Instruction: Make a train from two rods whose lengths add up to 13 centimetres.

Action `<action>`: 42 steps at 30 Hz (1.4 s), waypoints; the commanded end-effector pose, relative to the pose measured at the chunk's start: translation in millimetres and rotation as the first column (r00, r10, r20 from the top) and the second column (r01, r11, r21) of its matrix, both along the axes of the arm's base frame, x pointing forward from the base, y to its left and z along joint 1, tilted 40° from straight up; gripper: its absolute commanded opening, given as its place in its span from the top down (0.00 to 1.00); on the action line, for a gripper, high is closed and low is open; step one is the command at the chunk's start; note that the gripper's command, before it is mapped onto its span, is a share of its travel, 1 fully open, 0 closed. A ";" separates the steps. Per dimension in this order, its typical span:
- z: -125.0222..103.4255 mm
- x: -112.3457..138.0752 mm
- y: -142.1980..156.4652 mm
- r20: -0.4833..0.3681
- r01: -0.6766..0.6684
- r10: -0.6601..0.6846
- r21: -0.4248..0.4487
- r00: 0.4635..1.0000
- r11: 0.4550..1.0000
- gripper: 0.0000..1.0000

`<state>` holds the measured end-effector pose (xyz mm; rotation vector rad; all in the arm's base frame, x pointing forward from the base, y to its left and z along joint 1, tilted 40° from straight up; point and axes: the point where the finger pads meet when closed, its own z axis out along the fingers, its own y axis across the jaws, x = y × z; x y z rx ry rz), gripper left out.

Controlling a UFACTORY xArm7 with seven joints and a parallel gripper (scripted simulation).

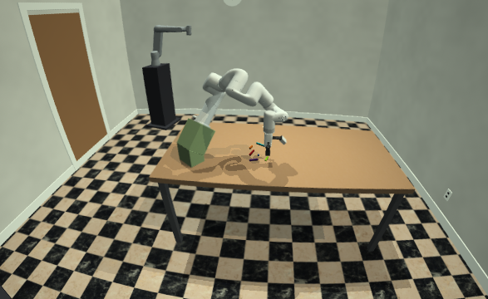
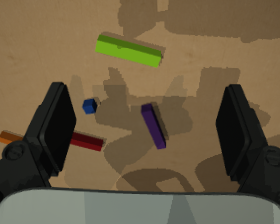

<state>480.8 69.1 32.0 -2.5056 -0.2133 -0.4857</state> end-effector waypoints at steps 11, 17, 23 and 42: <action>1.0 0.9 -1.0 0.002 0.002 -0.002 -0.001 1.000 1.000 0.00; 1.0 0.9 -1.0 0.002 0.002 -0.002 -0.001 1.000 1.000 0.00; 1.2 0.7 -0.7 0.001 0.003 -0.003 0.000 1.000 1.000 0.00; 31.8 -44.7 51.9 -0.362 0.336 -0.263 0.155 0.894 0.929 0.00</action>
